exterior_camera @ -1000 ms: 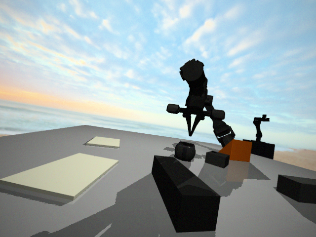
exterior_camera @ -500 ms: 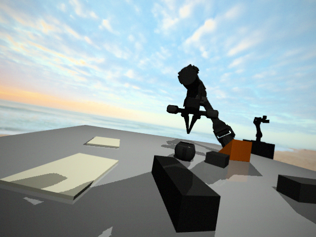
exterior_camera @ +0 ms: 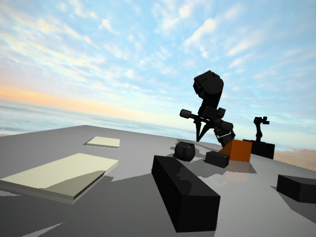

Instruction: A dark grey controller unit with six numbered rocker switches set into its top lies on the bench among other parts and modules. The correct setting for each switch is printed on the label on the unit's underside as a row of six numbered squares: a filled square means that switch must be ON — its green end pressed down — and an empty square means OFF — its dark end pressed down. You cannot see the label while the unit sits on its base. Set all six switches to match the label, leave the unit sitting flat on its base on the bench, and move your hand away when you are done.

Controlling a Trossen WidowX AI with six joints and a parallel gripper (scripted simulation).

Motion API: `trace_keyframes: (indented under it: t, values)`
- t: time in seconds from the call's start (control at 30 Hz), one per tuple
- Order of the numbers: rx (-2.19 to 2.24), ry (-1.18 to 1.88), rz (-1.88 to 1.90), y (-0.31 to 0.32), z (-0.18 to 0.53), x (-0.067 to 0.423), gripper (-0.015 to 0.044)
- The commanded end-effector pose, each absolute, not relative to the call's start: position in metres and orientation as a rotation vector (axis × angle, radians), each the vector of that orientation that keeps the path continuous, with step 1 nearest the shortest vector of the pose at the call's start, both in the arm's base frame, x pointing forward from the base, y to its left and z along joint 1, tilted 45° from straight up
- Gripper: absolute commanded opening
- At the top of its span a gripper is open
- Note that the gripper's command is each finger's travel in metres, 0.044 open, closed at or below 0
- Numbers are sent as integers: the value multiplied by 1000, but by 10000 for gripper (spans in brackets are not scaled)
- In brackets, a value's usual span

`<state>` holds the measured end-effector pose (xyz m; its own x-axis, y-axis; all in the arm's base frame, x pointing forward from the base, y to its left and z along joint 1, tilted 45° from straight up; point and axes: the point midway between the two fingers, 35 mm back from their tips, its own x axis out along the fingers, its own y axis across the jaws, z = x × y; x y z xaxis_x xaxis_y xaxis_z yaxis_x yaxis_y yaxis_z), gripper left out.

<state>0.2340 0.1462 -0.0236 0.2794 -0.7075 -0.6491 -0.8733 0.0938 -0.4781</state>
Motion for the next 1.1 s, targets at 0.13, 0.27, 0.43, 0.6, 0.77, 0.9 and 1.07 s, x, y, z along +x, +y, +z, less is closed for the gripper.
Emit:
trace_keyframes:
  t: [0.13,0.27,0.43,0.6,0.77,0.9,1.07]
  values:
    - [-1679,1431,200,140,-31,227,0]
    - [-1679,1431,200,136,-35,228,0]
    - [-1680,1432,199,130,-43,229,0]
    - [-1680,1432,199,124,-50,231,0]
    - [-1680,1433,198,117,-57,232,0]
    - [-1681,1434,197,112,-63,233,0]
    - [-1681,1434,196,109,-66,233,0]
